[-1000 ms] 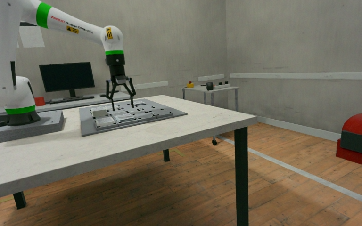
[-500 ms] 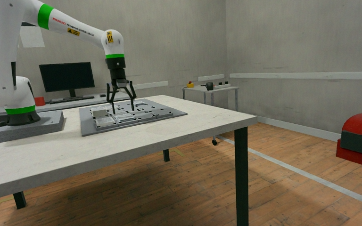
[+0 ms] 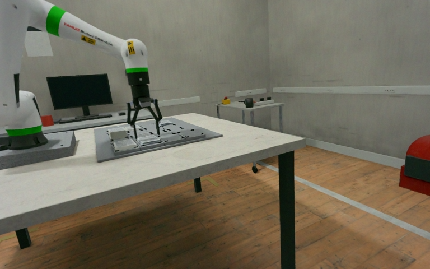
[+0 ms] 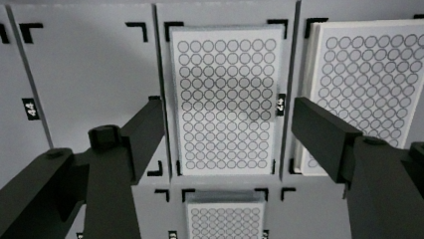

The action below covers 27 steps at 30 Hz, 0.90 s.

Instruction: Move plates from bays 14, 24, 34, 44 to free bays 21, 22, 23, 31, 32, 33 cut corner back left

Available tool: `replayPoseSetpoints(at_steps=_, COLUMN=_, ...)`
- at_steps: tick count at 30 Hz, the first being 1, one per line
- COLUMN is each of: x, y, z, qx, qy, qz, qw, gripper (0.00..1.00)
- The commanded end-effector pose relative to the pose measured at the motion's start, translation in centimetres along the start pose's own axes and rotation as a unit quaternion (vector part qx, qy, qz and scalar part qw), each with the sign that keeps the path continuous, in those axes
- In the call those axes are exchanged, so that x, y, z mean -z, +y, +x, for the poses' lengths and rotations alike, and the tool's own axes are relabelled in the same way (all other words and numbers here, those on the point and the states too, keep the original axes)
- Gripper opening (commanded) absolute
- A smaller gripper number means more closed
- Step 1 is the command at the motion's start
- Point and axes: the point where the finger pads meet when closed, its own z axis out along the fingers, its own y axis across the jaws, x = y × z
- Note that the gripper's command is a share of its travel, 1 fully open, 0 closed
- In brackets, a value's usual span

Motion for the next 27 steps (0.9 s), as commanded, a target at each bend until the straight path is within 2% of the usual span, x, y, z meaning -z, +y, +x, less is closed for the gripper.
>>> replayPoseSetpoints(at_steps=1, x=0.1, y=-0.1, z=0.0, qx=0.000, qy=0.000, qz=0.001, qw=1.000, gripper=0.70)
replayPoseSetpoints(at_steps=15, x=0.1, y=-0.1, z=0.0, qx=0.000, qy=0.000, qz=0.001, qw=1.000, gripper=0.70)
replayPoseSetpoints(at_steps=27, x=-1.5, y=-0.1, z=0.0, qx=0.000, qy=0.000, qz=0.001, qw=1.000, gripper=0.70)
